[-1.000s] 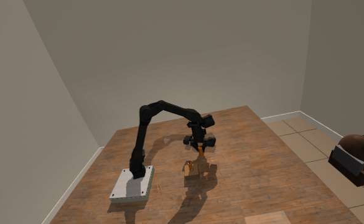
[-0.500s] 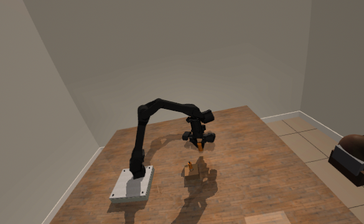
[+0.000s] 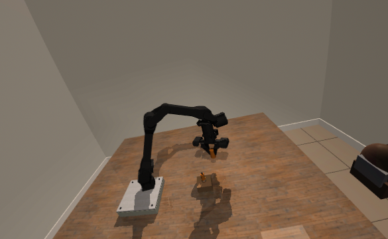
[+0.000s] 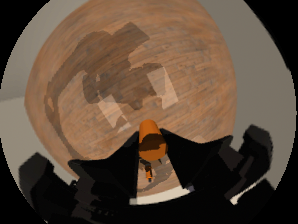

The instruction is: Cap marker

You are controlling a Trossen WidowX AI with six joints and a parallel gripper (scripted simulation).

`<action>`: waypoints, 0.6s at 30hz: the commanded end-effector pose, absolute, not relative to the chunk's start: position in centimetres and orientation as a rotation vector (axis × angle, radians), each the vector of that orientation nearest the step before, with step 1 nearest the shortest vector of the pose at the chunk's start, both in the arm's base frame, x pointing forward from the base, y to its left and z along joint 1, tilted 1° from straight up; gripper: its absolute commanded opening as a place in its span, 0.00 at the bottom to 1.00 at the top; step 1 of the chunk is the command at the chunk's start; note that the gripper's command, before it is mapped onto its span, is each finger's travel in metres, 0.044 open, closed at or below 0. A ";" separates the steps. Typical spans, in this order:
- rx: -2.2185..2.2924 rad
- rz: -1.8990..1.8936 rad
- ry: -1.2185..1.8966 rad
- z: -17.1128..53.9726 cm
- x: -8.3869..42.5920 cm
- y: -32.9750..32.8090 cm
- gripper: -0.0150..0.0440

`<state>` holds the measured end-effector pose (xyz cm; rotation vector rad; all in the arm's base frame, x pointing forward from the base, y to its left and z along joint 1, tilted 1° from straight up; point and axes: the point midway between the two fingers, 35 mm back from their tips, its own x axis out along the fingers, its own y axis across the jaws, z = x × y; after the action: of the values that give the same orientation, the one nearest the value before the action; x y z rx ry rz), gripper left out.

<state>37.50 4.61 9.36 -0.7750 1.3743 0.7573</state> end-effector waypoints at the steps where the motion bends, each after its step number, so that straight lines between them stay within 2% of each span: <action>1: -0.774 0.761 1.377 10.0 36.7 2.9 0.25; 18: -0.774 0.751 1.381 12.1 32.8 -3.3 0.25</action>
<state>33.95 -2.24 11.90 -0.7747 1.3760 0.7384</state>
